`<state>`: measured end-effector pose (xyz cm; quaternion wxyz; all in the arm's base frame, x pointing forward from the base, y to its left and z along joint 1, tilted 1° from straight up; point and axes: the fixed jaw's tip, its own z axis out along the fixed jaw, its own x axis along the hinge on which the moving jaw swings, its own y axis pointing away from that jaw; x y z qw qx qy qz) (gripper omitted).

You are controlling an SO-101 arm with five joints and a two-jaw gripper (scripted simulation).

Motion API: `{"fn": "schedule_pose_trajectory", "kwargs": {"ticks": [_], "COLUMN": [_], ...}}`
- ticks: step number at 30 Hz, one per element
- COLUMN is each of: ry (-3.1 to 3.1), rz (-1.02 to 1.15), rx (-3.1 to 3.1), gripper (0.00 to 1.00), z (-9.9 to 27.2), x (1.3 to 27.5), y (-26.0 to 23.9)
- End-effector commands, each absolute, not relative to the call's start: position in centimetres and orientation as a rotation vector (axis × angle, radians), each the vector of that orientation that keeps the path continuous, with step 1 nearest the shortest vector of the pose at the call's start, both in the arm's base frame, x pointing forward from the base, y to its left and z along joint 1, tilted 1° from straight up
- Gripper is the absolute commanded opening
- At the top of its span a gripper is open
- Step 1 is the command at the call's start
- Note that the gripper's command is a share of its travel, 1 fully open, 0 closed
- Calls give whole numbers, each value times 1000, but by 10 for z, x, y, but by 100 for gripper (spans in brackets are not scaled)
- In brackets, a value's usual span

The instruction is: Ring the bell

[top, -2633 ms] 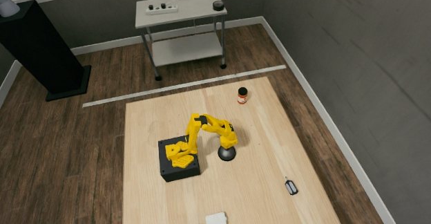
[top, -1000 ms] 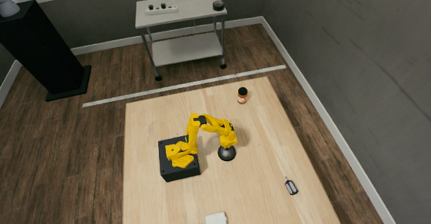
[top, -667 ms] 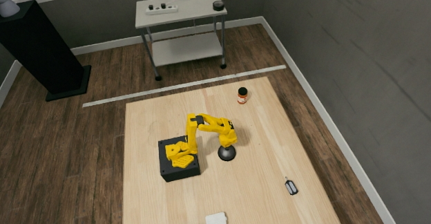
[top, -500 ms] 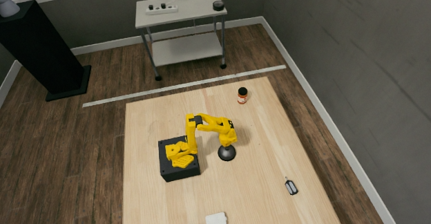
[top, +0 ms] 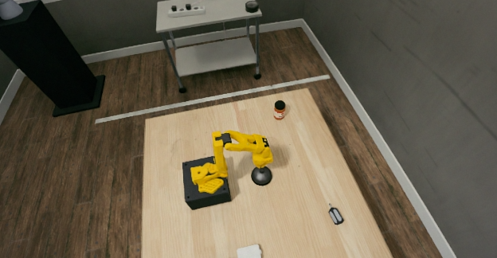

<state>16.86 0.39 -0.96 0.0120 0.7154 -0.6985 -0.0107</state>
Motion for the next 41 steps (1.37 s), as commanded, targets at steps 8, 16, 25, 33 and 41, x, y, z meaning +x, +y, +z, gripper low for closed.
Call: {"fn": "schedule_pose_trajectory", "kwargs": {"ticks": [8,16,25,33,41], "ry": [-2171,-2171,-2171,-2171,-2171], "rz": [-39,-39,-39,-39,-39], "rx": [2235,2235,2235,2235,2235], "gripper": [0,0,0,0,0], "z": [3,8,9,9,9], "x": [151,142,141,141,141], "y": [3,2,2,2,2]}}
